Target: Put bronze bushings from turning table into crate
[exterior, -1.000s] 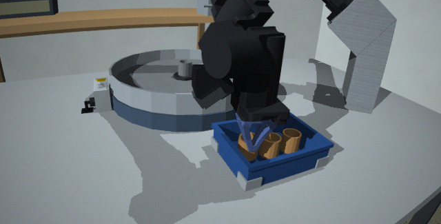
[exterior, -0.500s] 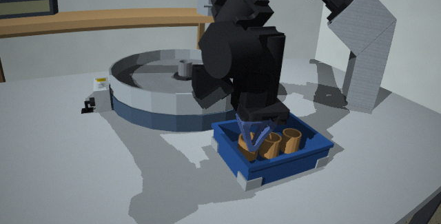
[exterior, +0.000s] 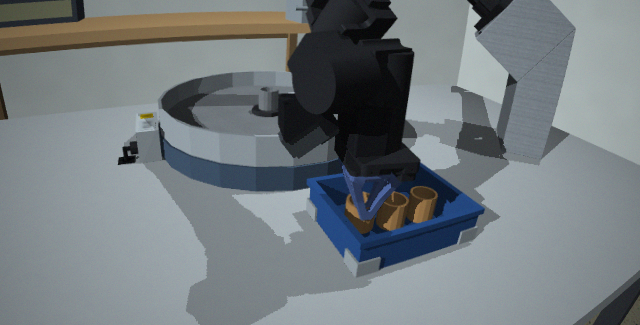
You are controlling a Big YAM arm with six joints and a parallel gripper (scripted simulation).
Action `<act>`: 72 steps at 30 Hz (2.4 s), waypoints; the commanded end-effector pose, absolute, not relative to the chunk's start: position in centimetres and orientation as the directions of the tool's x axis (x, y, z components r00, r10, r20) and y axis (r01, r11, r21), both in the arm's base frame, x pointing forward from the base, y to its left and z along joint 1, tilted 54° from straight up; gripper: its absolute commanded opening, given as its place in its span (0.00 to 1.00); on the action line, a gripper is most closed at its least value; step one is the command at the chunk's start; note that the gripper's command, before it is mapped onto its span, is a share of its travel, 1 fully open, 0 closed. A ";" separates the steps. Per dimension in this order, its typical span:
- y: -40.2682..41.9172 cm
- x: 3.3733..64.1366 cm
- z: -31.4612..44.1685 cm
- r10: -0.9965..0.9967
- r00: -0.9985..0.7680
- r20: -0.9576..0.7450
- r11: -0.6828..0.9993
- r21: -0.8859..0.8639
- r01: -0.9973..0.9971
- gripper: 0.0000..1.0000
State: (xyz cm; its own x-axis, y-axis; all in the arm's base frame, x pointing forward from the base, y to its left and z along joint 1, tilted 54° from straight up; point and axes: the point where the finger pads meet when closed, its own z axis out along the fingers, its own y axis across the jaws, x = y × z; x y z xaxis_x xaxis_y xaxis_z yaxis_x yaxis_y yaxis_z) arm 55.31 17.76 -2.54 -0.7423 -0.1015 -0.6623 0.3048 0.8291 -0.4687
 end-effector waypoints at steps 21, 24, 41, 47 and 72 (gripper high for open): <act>18.1 56.5 -2.7 -0.106 -0.732 -0.673 0.836 -0.459 0.300 0.00; 18.2 56.6 -2.5 -0.104 -0.729 -0.676 0.837 -0.456 0.303 0.00; 18.0 56.5 -2.5 -0.104 -0.731 -0.675 0.836 -0.457 0.303 0.00; 18.0 56.5 -2.5 -0.104 -0.731 -0.675 0.836 -0.457 0.303 0.00; 18.0 56.5 -2.6 -0.104 -0.732 -0.674 0.836 -0.458 0.303 0.15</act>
State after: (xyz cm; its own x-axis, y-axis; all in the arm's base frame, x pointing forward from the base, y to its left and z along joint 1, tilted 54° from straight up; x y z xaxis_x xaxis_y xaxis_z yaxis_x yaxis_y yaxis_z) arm 55.66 17.50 -2.94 -0.7420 -0.1023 -0.6626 0.3041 0.8294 -0.4686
